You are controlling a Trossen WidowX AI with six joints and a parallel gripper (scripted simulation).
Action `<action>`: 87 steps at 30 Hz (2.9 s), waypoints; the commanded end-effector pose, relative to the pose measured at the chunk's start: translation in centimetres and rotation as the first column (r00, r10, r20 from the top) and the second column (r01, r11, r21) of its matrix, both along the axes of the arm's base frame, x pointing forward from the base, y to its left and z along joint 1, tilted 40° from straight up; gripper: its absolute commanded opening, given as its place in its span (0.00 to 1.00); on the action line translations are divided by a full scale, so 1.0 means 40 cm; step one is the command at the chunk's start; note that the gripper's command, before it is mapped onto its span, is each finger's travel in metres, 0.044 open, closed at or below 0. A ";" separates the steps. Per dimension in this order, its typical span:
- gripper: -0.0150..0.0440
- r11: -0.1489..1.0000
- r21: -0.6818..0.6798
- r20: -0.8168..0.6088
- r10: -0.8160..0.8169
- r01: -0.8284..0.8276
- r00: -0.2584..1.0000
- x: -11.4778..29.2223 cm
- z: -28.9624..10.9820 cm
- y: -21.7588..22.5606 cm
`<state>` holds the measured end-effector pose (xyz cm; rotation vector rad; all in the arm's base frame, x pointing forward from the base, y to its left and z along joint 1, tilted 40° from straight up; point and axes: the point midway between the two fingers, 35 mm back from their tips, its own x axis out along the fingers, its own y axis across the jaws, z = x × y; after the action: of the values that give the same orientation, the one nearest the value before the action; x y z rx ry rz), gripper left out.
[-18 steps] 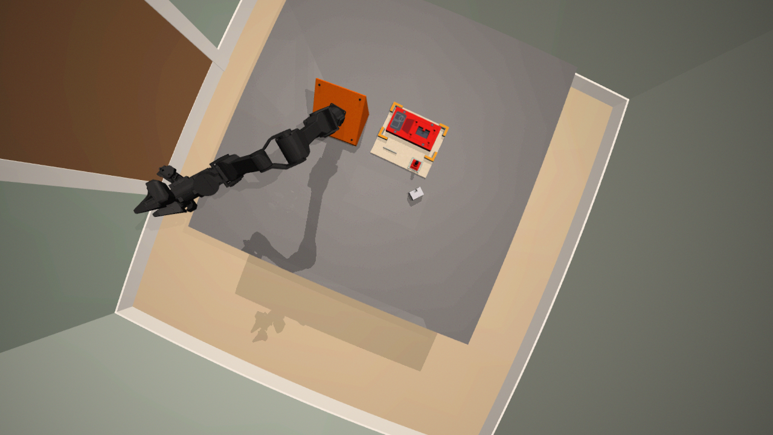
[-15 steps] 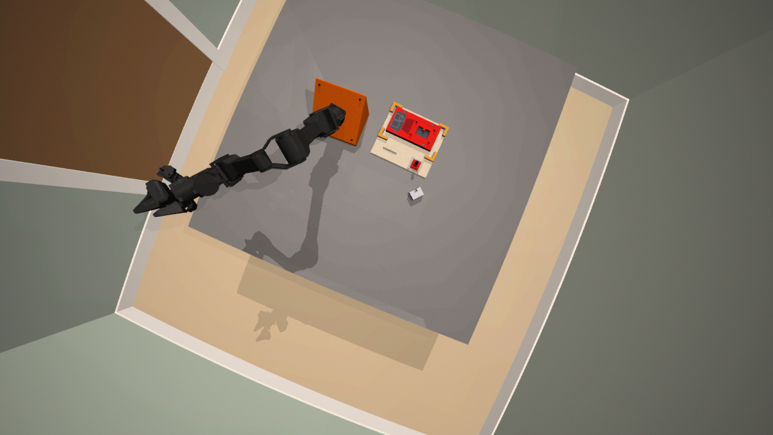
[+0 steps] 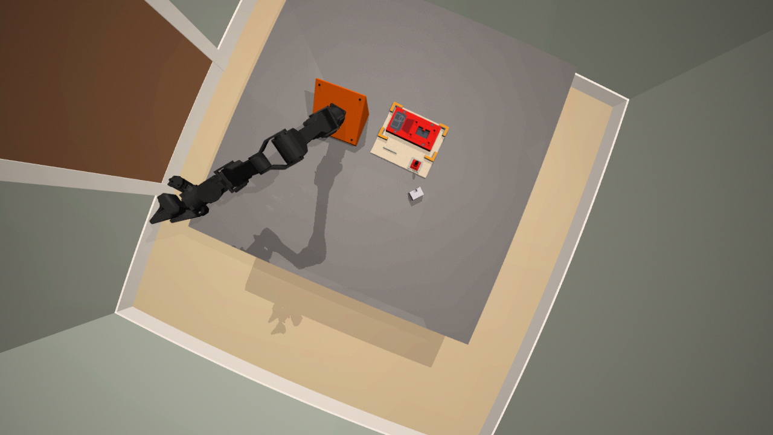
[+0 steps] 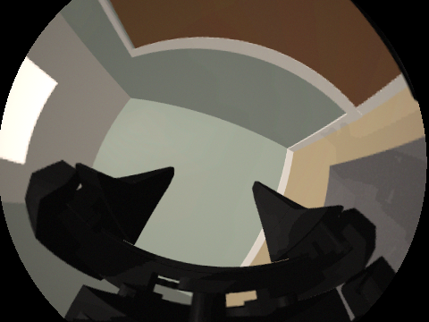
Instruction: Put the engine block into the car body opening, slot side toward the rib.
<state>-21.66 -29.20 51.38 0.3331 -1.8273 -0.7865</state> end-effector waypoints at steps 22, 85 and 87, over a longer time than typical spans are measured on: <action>1.00 0.959 0.217 0.061 0.175 -0.184 0.983 0.211 -0.069 -0.230; 1.00 0.496 0.817 -0.167 0.692 -0.295 0.703 1.113 -0.326 -0.275; 1.00 0.470 0.836 -0.168 0.712 -0.284 0.682 1.143 -0.343 -0.262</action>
<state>22.15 -40.61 38.24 1.0876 -0.7663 -1.0356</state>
